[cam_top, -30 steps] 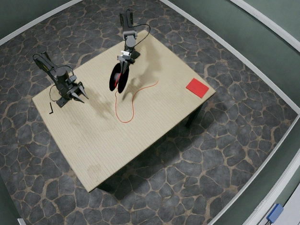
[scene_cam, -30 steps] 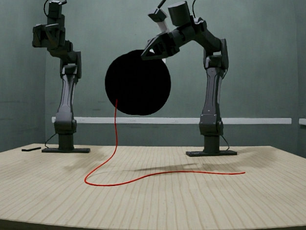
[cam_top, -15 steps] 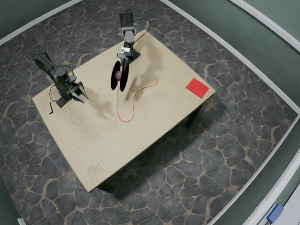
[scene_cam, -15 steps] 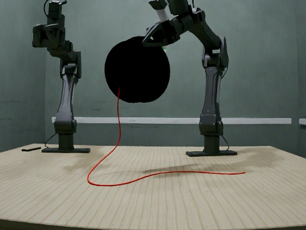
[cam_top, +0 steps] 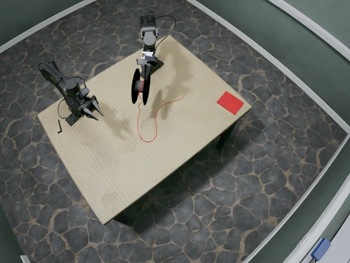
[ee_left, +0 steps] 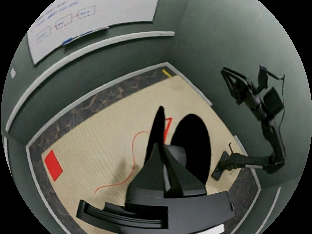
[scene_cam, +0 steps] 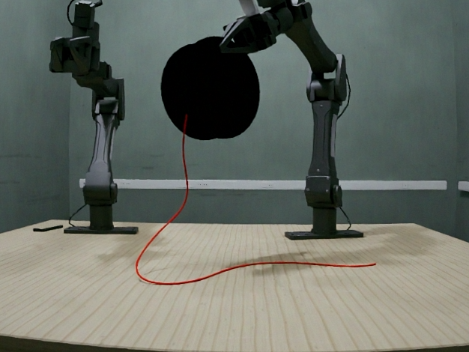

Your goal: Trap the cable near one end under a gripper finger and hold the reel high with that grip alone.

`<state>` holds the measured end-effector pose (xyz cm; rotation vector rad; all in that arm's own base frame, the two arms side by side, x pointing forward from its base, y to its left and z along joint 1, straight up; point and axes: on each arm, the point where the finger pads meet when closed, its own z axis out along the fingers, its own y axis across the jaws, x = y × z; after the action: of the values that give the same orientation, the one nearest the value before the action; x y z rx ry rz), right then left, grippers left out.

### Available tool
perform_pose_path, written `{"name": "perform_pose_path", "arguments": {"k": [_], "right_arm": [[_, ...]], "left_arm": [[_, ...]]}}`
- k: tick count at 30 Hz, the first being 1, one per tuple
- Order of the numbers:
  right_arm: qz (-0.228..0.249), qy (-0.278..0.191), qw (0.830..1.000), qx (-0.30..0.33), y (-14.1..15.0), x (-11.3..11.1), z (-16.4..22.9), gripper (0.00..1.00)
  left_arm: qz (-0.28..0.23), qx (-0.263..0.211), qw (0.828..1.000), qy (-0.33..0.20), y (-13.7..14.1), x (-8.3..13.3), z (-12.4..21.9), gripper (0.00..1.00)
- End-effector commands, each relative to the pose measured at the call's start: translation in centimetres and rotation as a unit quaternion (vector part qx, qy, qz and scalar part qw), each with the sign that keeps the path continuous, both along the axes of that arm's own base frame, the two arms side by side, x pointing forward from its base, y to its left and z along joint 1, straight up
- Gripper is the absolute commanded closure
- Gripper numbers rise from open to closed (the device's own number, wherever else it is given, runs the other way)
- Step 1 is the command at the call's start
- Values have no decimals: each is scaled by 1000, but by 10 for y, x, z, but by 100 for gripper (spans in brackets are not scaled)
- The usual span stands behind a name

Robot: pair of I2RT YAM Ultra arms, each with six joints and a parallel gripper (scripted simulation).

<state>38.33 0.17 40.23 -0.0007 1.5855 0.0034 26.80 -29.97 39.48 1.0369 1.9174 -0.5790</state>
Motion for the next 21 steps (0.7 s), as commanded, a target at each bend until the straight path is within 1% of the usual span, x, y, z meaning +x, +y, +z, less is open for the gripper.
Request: {"name": "perform_pose_path", "arguments": {"k": [1, 21], "right_arm": [[-8, -12, 1000, -4, -4, -7, 6, 70], [-8, -12, 1000, -4, -4, -7, 6, 70]], "left_arm": [[17, -9, 1000, -4, 0, 2, 18, 100], [60, -8, 998, -4, 3, 13, 47, 100]]}}
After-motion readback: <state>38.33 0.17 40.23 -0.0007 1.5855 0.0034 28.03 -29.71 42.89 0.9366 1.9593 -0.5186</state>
